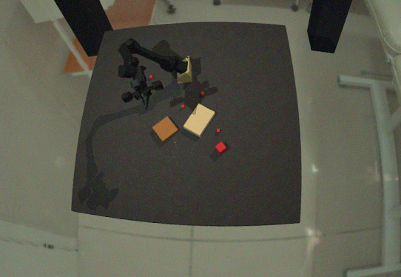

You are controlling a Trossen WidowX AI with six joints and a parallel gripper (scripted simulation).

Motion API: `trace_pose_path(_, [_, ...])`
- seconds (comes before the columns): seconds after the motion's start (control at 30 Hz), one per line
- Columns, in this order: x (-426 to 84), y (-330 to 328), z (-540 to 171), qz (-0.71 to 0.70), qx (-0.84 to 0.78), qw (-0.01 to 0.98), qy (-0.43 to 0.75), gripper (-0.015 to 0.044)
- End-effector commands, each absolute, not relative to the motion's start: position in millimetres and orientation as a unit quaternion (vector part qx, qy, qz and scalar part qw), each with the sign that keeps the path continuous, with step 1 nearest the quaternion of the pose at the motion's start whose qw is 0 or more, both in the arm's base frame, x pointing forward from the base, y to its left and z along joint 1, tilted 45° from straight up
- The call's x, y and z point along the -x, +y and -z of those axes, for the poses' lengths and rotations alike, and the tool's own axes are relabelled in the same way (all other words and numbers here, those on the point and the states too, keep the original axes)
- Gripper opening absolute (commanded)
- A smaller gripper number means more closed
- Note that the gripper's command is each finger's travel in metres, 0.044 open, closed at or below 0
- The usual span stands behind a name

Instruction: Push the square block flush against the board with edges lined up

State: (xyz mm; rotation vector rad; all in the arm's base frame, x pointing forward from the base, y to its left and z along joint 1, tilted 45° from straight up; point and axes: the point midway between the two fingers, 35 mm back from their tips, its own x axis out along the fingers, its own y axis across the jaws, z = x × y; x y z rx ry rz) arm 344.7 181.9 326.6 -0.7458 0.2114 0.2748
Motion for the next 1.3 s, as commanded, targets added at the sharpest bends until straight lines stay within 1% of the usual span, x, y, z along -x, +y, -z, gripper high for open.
trace_pose_path(0.0, [-352,175,-282,-0.12,0.348,0.913,0.176,0.0])
trace_pose_path(0.27, [-352,155,-206,-0.08,0.322,0.894,0.302,0.0])
trace_pose_path(0.57, [-337,124,-132,-0.01,0.298,0.854,0.426,0.0])
trace_pose_path(0.93, [-298,76,-61,0.106,0.283,0.78,0.547,0.0])
trace_pose_path(1.27, [-252,30,-23,0.223,0.288,0.697,0.617,0.0])
